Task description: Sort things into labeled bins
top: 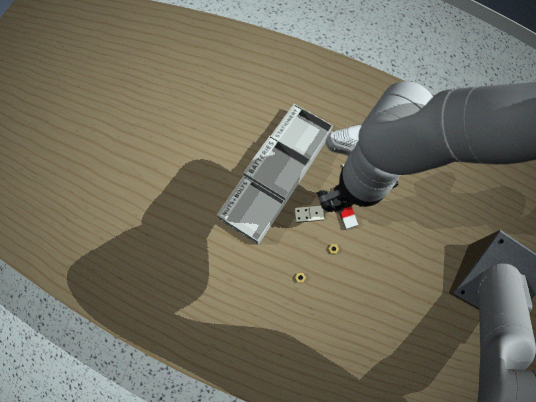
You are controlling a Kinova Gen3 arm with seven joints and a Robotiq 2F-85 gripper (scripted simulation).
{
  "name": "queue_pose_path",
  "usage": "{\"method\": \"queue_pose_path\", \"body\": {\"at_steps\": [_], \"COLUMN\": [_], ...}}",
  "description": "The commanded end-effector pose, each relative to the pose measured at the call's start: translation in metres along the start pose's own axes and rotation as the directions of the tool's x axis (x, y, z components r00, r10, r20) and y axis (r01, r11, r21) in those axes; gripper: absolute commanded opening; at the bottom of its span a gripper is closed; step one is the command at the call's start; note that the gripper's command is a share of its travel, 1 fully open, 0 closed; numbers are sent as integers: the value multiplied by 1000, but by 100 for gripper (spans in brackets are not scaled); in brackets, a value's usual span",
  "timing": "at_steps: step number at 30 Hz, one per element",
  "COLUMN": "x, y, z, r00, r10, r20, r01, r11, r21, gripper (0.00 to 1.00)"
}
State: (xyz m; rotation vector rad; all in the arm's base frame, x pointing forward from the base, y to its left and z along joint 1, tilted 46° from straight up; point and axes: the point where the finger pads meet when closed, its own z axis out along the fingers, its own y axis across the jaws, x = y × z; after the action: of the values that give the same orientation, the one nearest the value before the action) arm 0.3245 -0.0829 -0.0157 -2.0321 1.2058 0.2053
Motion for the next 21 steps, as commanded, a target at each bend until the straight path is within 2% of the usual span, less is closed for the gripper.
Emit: {"method": "queue_pose_path", "body": {"at_steps": [1,21], "x": [-7,-4], "y": [-2,-1], "z": [16,24], "r00": [1000,1000], "r10": [-8,-8], "r20": [19,19], "r01": [8,8], "r11": [1000,1000], "r21": [-5,-5], "gripper": [38,38]}}
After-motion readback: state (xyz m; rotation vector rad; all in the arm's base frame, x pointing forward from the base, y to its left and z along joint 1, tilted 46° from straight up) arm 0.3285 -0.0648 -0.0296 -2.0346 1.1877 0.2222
